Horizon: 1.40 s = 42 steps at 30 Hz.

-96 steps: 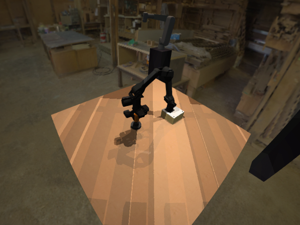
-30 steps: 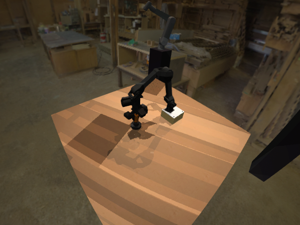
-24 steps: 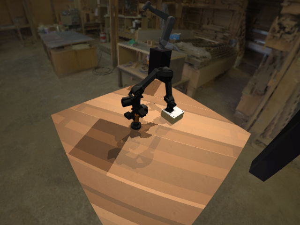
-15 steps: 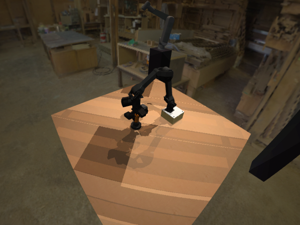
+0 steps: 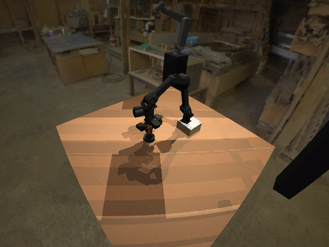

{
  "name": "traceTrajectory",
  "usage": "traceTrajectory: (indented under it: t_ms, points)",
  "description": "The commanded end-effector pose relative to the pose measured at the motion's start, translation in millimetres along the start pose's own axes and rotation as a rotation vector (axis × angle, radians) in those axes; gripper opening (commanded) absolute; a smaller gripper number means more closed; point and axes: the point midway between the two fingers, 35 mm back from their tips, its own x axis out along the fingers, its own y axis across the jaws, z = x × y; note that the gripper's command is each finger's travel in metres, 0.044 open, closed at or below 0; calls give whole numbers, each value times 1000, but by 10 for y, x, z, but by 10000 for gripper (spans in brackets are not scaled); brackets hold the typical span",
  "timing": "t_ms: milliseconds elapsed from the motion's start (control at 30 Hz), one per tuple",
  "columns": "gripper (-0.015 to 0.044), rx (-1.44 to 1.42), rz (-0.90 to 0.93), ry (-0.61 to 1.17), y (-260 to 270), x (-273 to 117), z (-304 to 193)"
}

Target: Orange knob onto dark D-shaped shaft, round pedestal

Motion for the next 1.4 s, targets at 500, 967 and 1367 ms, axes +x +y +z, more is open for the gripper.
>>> traceTrajectory:
  t_ms: [500,967,1367]
  points:
    - [0,-214,-4,0,-11,10,2]
    - [0,-214,-4,0,-6,24,1]
    - [0,-239,-4,1,-9,-33,-7]
